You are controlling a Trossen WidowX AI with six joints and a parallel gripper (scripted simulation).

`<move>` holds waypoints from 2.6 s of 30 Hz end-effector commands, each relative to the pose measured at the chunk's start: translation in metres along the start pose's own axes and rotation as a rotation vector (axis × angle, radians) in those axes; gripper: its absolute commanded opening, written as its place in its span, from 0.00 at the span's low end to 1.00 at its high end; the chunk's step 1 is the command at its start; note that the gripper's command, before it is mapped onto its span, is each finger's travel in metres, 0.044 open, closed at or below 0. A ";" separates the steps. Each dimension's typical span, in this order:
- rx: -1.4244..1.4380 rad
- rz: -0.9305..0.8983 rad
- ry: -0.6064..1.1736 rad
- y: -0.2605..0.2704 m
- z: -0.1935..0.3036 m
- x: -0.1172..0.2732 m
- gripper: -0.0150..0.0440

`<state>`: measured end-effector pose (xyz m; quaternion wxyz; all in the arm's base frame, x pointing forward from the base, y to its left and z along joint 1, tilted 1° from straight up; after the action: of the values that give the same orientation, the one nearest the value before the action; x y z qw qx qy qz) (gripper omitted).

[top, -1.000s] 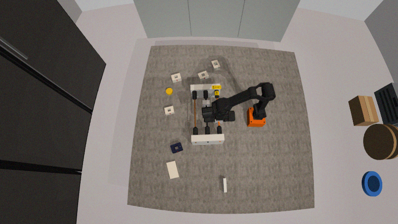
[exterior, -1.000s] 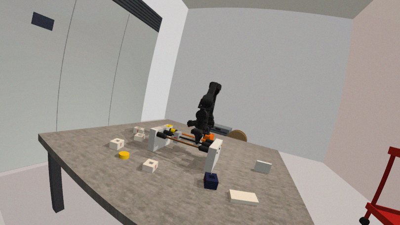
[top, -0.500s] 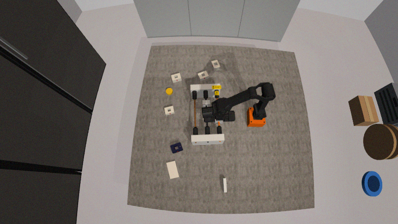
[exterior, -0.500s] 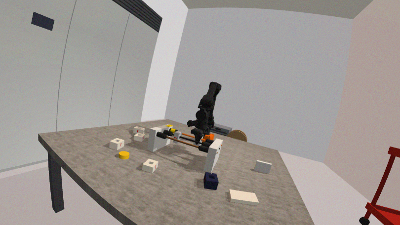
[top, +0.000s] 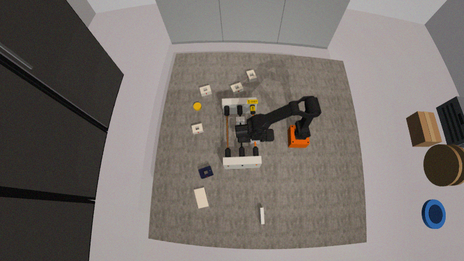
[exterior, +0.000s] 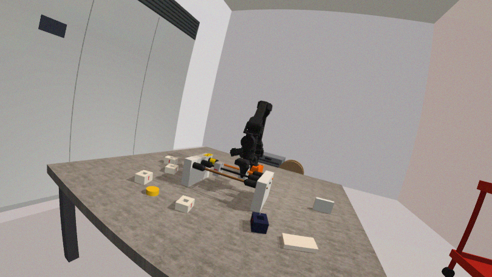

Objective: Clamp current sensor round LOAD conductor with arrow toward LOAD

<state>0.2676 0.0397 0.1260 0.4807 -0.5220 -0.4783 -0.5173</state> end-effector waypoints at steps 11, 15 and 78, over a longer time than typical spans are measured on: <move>0.000 0.001 0.000 0.000 0.000 0.000 0.61; 0.000 0.001 0.000 0.000 0.000 0.000 0.70; 0.005 -0.003 0.011 0.000 -0.001 0.113 1.00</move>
<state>0.2682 0.0390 0.2372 0.4799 -0.5185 -0.4792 -0.5208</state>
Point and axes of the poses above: the point midway between the two fingers, 35 mm back from their tips, its own x axis back along the fingers, its own y axis across the jaws, z = x × y, the point moved 10 cm from there along x, back along the fingers, and after that the axes turned 8 degrees about -x, right-handed, at the moved point
